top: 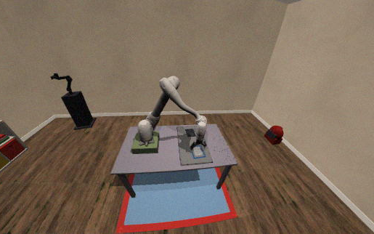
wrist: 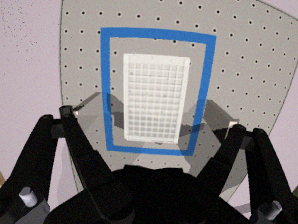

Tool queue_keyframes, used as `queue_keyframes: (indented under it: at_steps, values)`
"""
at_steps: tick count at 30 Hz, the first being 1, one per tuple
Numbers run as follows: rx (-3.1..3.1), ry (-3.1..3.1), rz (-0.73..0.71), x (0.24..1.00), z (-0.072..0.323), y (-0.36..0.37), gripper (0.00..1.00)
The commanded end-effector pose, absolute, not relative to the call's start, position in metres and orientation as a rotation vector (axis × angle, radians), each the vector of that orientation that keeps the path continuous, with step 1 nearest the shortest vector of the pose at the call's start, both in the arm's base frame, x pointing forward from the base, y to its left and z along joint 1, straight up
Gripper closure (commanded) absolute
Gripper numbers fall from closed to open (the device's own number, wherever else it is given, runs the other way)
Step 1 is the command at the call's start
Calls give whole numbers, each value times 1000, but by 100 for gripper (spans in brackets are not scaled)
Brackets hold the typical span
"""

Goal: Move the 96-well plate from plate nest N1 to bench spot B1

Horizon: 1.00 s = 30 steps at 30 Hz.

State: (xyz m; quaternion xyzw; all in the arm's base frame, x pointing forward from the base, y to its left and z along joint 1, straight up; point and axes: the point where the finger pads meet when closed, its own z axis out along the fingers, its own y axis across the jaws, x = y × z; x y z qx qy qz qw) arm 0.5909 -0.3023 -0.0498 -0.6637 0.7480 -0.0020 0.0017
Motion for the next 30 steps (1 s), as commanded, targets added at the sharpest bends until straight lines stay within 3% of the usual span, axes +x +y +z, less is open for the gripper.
queue_keyframes:
  at_steps: [1,30]
  values:
    - [-2083,2347,-6,591,-50,-302,0]
    - [-2083,2347,-6,591,-15,-302,0]
